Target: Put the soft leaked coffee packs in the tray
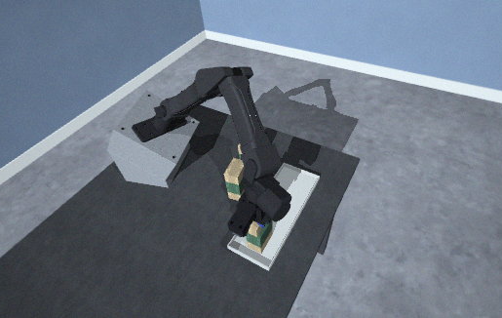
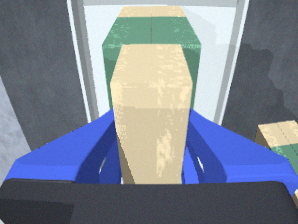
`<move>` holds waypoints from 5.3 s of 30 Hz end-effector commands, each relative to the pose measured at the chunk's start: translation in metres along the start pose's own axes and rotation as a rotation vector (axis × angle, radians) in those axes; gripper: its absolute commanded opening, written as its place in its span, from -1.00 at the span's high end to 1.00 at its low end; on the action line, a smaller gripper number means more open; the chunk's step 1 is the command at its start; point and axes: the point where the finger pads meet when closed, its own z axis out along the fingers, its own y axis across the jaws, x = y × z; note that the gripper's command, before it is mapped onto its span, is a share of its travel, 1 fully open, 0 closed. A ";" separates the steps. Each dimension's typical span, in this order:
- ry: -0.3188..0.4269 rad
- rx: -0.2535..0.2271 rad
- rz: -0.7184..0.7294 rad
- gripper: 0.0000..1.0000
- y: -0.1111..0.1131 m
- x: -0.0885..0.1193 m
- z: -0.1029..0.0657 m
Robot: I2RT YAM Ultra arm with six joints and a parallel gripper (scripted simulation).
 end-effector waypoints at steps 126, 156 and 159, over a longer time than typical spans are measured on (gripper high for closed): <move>-0.006 0.014 -0.137 -0.58 -0.174 0.141 -0.053; -0.019 -0.024 -0.137 -0.58 -0.165 0.140 -0.038; -0.019 -0.024 -0.137 -0.58 -0.165 0.140 -0.038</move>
